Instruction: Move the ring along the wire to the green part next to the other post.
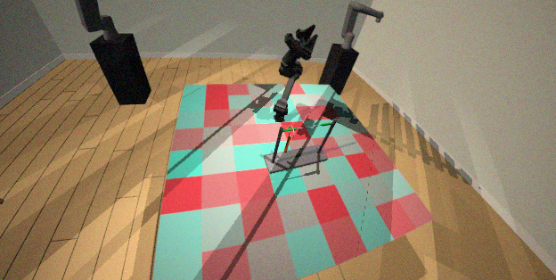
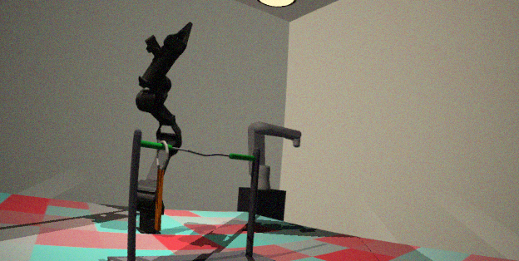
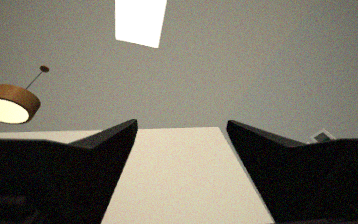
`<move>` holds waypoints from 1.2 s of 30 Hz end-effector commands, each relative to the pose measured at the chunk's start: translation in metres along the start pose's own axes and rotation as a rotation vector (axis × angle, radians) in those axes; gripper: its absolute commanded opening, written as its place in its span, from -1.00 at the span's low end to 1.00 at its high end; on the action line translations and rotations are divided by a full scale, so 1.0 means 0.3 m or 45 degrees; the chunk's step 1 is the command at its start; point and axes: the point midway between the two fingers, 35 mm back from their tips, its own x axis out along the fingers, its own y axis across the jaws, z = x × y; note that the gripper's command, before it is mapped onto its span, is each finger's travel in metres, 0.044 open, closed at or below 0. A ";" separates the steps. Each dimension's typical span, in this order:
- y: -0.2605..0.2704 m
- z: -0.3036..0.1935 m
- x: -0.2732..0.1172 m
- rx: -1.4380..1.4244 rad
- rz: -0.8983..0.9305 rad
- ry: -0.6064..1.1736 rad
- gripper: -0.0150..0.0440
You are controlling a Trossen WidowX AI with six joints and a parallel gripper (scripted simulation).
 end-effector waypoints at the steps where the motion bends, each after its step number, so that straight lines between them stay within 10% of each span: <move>1: -0.009 0.001 -0.003 -0.008 -0.010 -0.001 0.78; 9: -0.384 0.045 -0.202 -0.327 -0.456 0.028 0.06; 22: -0.814 -0.012 -0.753 -0.677 -1.100 0.378 0.05; 36: -0.880 -0.316 -1.367 -0.714 -1.404 0.959 0.05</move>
